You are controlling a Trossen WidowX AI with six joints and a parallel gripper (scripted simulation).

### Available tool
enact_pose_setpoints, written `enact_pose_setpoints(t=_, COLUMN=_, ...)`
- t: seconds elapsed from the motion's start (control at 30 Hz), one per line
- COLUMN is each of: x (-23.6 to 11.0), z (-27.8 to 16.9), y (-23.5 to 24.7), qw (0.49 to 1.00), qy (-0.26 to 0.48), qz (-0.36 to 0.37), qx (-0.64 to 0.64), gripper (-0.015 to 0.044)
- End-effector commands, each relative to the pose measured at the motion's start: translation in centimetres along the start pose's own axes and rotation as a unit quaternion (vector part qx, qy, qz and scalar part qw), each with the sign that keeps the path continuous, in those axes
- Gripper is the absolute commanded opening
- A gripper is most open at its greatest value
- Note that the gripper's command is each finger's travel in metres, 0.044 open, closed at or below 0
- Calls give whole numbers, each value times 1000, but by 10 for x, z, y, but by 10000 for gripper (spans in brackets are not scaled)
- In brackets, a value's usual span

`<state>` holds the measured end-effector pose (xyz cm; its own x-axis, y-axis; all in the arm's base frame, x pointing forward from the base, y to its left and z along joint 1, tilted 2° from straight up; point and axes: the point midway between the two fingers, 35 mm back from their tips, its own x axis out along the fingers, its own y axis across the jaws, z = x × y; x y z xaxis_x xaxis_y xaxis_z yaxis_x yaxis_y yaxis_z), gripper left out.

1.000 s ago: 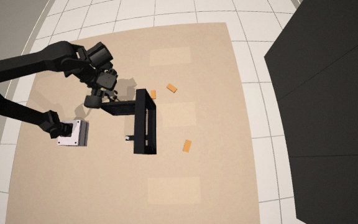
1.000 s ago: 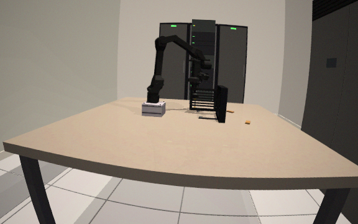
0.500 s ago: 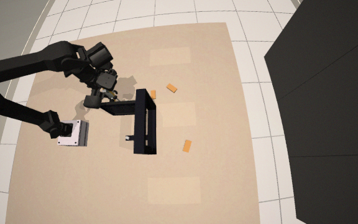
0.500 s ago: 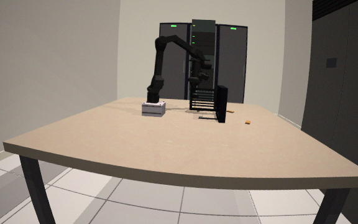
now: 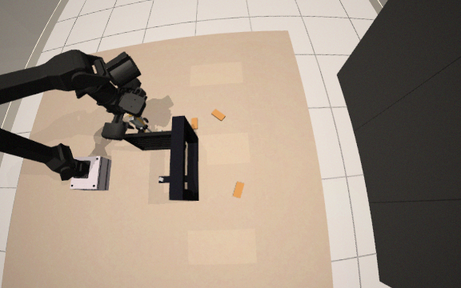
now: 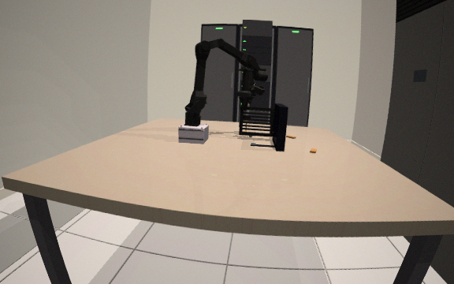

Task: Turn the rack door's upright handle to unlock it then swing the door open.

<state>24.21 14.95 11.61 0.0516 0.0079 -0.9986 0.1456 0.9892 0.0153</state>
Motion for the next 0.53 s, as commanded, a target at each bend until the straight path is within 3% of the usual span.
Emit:
enact_pose_setpoints(t=0.0, x=-6, z=1, y=0, qw=1000, qy=-3, qz=0, qx=2, gripper=291)
enact_pose_setpoints(t=0.5, x=-27, z=1, y=1, qw=1000, qy=-3, qz=0, qx=2, gripper=291)
